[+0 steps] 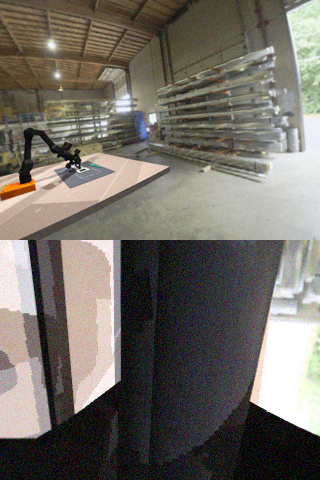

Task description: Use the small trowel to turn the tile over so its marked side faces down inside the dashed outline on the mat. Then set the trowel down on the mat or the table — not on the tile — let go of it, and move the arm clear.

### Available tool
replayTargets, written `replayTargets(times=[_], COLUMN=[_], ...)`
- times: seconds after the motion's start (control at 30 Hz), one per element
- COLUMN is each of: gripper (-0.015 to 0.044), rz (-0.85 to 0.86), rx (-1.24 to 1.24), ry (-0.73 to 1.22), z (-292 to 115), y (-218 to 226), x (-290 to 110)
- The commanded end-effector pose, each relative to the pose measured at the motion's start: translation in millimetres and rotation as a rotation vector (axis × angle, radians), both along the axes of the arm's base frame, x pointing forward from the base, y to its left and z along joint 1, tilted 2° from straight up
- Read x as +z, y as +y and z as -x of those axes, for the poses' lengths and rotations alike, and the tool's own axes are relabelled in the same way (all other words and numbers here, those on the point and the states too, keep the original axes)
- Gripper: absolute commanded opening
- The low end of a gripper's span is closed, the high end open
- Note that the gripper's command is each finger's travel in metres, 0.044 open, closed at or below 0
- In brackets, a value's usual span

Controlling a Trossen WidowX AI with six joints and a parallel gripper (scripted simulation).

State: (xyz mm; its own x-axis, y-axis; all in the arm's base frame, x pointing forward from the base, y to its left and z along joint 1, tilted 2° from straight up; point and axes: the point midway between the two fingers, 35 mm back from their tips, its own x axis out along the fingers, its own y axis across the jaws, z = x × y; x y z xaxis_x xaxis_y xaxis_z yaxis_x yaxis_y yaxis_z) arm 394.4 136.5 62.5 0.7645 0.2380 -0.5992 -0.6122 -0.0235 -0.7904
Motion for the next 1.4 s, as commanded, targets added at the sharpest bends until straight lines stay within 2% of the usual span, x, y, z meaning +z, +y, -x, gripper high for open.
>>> replayTargets(times=[0.0, 0.43, 1.37], gripper=[0.0, 0.0, 0.0], rz=[0.002, 0.102, 0.106], rx=[-0.009, -0.014, -0.014], ry=[-0.004, -0.024, -0.025], z=[-2, -1, -6], y=[-11, -8, -44], x=[0, 10, 48])
